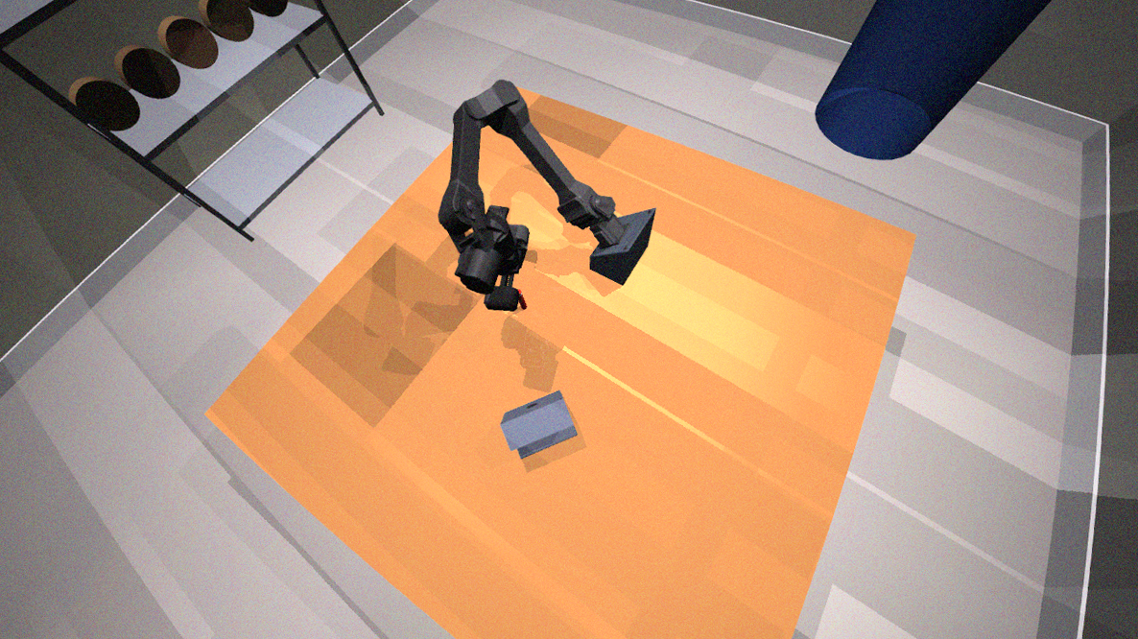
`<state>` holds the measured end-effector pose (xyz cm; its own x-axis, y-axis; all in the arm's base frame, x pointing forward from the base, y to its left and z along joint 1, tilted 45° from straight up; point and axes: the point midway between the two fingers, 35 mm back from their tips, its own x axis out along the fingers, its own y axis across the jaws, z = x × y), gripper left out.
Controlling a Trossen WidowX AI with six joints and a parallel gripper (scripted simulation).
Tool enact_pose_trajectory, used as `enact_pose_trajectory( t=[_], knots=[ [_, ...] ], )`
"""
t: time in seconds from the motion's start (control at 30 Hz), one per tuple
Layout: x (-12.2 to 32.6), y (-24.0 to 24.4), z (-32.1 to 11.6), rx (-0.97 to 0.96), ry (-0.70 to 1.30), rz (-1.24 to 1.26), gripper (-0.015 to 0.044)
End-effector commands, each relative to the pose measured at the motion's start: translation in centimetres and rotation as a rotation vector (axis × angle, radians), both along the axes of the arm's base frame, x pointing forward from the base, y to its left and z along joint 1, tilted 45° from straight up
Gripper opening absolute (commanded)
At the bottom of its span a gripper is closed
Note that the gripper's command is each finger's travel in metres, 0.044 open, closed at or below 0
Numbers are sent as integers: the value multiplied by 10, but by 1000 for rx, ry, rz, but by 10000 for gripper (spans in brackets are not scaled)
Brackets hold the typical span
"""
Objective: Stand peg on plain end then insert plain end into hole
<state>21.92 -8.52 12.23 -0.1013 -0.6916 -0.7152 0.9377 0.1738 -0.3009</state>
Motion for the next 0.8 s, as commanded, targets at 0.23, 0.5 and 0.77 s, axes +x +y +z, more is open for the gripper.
enact_pose_trajectory(
  t=[0.23,0.5,0.77],
  knots=[
    [0,-2,-1,-31,-184,-188,440],
    [0,-3,-2,-52,-325,-333,440],
    [-1,-4,-3,-72,-467,-479,440]
  ],
)
